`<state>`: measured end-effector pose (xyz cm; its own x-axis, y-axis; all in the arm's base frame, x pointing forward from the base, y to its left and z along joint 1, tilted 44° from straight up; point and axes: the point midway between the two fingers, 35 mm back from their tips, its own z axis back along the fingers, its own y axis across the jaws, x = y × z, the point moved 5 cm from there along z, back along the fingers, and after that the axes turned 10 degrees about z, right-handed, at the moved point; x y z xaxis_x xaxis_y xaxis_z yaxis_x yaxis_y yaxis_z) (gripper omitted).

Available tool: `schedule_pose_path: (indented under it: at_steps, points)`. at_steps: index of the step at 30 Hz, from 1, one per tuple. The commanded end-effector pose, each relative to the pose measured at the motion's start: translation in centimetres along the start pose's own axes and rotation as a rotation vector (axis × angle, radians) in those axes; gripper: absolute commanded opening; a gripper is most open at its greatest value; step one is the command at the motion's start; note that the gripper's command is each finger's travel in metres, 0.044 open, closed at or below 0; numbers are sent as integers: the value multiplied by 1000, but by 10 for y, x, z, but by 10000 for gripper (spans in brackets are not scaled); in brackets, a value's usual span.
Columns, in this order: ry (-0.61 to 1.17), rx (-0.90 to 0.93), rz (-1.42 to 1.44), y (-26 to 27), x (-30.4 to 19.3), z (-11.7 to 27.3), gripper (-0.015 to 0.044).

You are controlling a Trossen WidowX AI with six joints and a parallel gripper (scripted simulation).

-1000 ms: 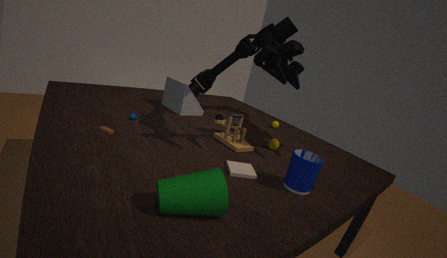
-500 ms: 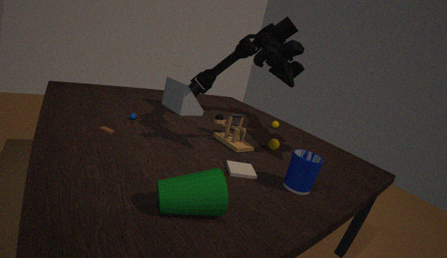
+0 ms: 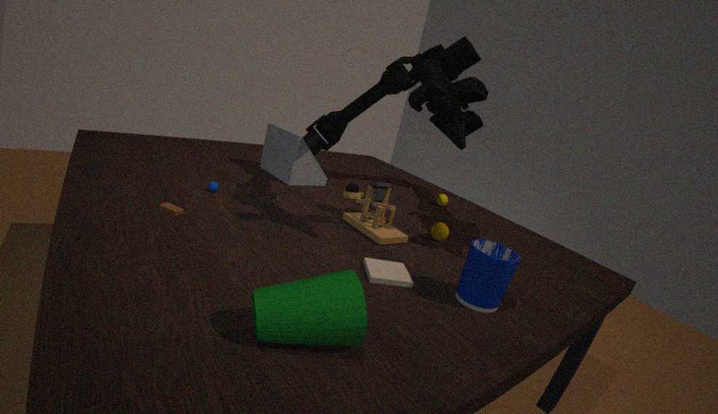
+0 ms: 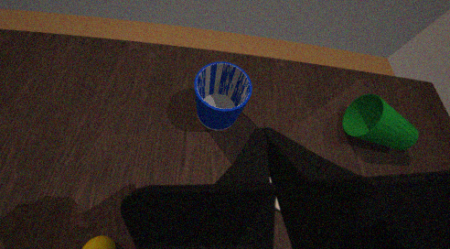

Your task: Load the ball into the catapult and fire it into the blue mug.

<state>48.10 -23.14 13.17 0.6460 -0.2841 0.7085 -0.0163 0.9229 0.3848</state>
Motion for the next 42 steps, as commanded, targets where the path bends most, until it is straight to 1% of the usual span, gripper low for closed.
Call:
schedule_pose_path:
  at_steps: [1,22,32,42]
  points:
    - [52,-18,89,16,-7,0,0]
    - [368,-33,574,80,-60,13,0]
    - [534,15,822,107,-88,28,0]
    - [704,105,1075,134,-116,46,0]
